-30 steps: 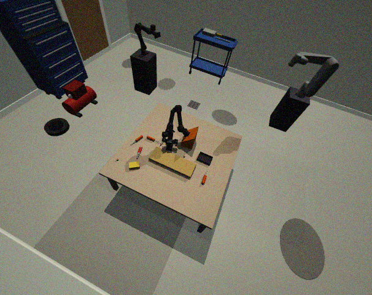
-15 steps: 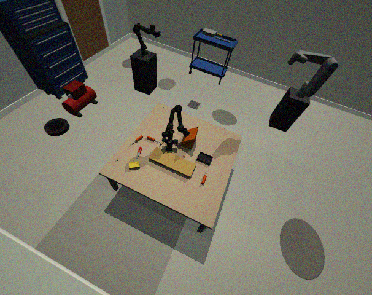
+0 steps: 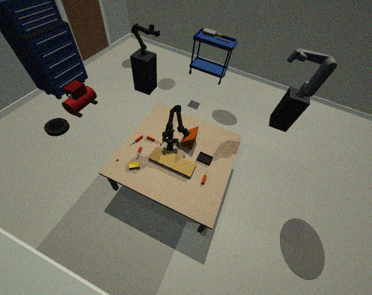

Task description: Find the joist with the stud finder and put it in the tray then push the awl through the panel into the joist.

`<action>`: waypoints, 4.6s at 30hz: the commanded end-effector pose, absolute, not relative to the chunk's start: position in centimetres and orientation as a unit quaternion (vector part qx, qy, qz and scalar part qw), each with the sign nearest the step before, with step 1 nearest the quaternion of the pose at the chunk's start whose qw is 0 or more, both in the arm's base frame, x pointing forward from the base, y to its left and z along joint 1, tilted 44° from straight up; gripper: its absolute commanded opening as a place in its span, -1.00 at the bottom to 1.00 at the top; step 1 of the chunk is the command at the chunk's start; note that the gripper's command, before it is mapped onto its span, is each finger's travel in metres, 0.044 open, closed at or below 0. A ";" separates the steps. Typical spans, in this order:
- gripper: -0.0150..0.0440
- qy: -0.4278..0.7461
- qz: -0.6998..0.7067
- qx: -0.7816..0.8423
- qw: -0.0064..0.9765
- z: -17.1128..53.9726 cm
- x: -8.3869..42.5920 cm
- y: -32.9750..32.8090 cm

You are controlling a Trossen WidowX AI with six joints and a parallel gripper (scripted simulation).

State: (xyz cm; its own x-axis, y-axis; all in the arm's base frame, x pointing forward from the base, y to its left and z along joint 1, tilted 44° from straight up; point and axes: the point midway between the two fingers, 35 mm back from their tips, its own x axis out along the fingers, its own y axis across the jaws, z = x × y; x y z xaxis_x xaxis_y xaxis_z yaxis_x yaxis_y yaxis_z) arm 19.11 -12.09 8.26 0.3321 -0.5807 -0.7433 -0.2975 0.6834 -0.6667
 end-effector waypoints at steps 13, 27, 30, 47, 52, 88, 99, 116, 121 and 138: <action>-0.49 0.566 -0.103 -0.384 0.722 12.6 18.9 -8.1; -0.49 0.560 -0.112 -0.387 0.724 15.2 18.8 -6.7; -0.49 0.557 -0.120 -0.380 0.728 16.0 19.9 -6.7; -0.49 0.537 -0.176 -0.337 0.753 20.1 27.5 -7.7; -0.49 0.530 -0.192 -0.325 0.759 21.0 29.8 -8.2; -0.49 0.514 -0.230 -0.295 0.772 19.9 35.8 -12.0; -0.49 0.513 -0.230 -0.296 0.772 18.5 36.0 -13.5; -0.49 0.513 -0.231 -0.297 0.772 17.0 36.1 -15.1; -0.49 0.513 -0.231 -0.297 0.772 16.9 36.1 -15.2; -0.49 0.513 -0.230 -0.296 0.772 14.4 36.3 -12.7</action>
State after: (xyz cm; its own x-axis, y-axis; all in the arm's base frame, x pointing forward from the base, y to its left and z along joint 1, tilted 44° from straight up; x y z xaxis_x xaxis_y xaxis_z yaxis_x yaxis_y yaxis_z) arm 36.23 -13.33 15.26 0.3711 -0.6582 -0.6551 0.0530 0.7193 -0.6927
